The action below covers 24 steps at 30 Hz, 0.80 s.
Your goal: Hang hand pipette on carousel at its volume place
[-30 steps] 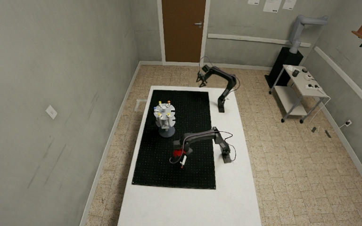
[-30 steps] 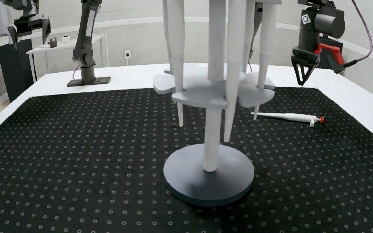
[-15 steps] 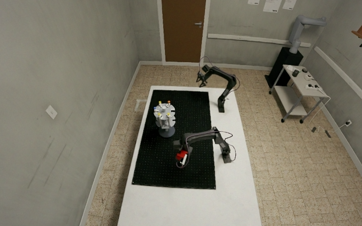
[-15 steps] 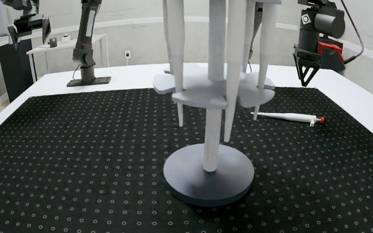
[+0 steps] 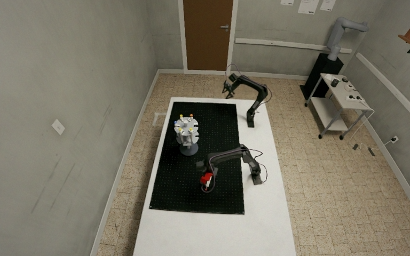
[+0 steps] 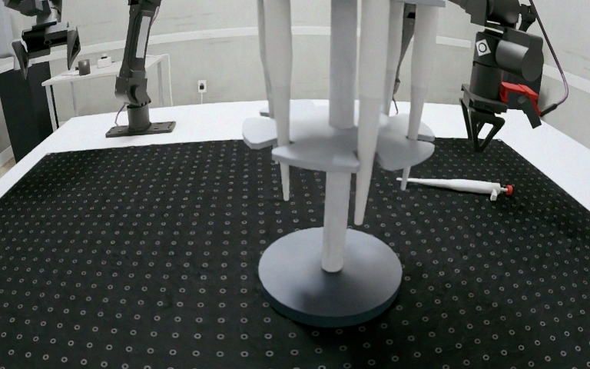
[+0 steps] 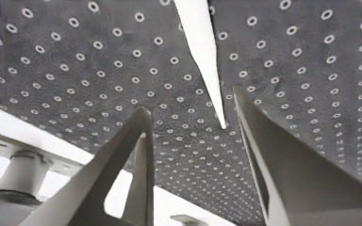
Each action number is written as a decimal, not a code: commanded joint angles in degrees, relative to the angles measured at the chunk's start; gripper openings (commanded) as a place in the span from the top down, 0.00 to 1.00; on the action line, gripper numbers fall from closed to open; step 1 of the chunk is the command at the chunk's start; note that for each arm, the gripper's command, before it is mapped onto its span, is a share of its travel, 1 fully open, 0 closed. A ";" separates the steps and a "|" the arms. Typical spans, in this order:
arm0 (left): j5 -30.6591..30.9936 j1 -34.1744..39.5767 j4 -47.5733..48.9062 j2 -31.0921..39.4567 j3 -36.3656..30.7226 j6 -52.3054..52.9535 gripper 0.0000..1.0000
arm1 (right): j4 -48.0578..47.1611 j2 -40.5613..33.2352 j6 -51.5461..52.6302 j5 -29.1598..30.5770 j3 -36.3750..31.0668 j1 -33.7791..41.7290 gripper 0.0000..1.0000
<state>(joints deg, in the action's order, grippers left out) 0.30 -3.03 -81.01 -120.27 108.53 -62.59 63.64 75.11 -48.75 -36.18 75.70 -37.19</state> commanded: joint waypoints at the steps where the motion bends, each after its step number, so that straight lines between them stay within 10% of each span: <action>1: -0.75 0.27 3.93 2.23 -2.29 -0.84 0.46 | -0.48 0.36 -0.32 -0.93 1.13 -0.53 0.00; 24: -0.76 0.28 13.58 1.50 -9.87 -0.86 0.46 | -0.48 0.36 -0.32 -0.93 1.13 -0.53 0.00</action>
<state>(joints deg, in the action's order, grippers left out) 0.30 -3.03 -69.32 -120.01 97.93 -62.78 63.64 75.11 -48.75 -36.18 75.70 -37.19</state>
